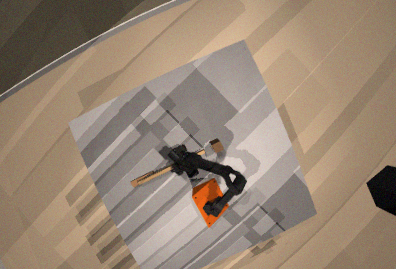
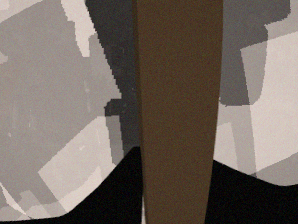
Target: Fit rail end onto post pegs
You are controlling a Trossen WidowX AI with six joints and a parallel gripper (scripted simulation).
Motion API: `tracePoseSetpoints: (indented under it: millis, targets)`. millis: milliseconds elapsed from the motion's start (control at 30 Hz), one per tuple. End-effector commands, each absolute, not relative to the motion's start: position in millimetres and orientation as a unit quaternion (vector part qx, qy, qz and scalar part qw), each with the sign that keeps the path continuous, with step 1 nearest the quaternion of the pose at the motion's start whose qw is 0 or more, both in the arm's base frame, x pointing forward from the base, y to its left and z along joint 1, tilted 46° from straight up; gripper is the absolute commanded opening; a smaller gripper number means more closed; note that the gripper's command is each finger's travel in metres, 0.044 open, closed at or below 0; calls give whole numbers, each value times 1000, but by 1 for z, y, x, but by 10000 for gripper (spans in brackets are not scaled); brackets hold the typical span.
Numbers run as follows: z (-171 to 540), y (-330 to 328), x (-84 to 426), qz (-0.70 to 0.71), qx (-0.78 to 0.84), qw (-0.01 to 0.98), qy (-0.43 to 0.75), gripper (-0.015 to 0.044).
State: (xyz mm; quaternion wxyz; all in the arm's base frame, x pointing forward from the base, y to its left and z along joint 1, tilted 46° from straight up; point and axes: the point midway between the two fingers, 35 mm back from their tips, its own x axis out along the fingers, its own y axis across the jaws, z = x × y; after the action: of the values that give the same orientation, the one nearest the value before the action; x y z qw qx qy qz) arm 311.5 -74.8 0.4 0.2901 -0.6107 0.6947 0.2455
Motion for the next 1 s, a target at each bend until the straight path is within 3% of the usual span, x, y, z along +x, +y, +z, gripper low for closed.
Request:
tracePoseSetpoints:
  millis: [0,967]
  targets:
    - [4,-75,313,244,-614,292,692,0]
    - [10,-82,311,244,-614,292,692,0]
